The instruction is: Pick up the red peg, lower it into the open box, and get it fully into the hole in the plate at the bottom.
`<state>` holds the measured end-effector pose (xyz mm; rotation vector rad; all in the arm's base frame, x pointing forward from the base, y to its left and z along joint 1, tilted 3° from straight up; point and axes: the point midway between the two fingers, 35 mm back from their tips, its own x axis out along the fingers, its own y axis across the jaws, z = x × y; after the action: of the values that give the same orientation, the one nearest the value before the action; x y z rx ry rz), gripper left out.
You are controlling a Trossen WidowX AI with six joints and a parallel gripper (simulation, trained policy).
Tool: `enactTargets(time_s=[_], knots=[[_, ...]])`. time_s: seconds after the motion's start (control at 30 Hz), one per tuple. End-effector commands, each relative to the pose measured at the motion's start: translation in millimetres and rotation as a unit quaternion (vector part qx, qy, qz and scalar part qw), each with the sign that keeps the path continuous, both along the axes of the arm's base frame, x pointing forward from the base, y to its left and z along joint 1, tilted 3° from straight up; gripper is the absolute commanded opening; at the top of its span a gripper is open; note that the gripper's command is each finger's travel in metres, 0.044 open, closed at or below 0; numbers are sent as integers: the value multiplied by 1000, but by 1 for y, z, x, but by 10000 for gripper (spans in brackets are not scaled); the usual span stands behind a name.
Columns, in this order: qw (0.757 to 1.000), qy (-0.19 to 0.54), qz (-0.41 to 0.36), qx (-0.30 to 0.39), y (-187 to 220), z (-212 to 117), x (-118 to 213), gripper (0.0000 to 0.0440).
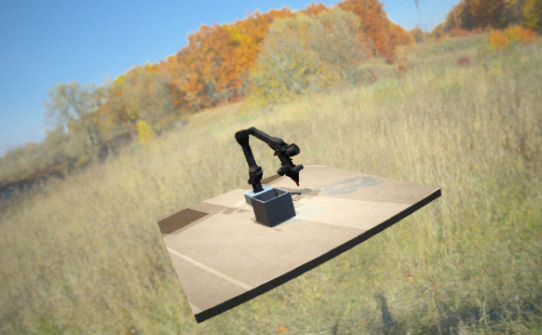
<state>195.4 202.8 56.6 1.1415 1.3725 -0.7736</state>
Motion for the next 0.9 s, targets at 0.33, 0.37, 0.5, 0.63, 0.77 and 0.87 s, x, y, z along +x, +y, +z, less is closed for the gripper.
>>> enactTargets(time_s=[0.33, 0.37, 0.5, 0.63, 0.77, 0.87], knots=[[997, -77, 4, 11, -11, 60, 40, 0], [997, -81, 3, 10, -14, 64, 43, 0], [995, -96, -2, 2, -25, 77, 55, 0], [994, -109, -9, -9, -38, 86, 66, 0], [993, -117, -18, -21, -53, 91, 76, 0], [992, -119, -24, -30, -64, 94, 82, 0]])
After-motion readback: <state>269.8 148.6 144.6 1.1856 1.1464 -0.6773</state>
